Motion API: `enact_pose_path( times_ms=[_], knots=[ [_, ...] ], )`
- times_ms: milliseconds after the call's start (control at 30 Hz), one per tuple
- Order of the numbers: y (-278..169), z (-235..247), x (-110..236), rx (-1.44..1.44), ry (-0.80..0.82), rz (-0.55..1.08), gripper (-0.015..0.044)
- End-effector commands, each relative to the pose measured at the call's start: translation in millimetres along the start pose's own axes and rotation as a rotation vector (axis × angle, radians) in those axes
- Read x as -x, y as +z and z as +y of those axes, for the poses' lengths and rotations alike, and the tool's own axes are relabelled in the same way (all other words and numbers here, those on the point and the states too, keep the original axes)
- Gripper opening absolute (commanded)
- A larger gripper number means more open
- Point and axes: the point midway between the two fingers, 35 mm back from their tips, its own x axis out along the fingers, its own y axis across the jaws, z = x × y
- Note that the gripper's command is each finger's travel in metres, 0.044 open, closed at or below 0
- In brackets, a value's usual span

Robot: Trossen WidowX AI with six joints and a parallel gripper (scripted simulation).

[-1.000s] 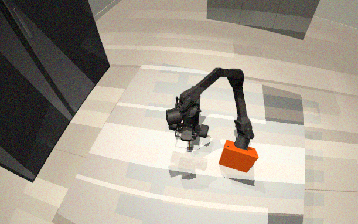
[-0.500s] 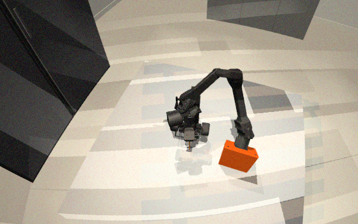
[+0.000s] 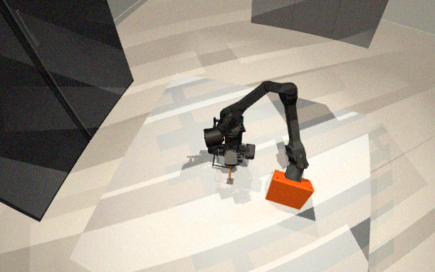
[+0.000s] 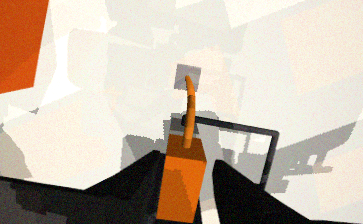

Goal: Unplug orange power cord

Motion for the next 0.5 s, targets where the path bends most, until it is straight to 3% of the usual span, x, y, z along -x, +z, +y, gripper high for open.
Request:
enact_pose_path(
  times_ms=[0,467],
  knots=[
    [-6.2,0.3,0.5,0.004,-0.002,0.004,0.0160],
    [-10.4,0.5,-11.3,0.004,-0.002,0.005,0.0160]
  ],
)
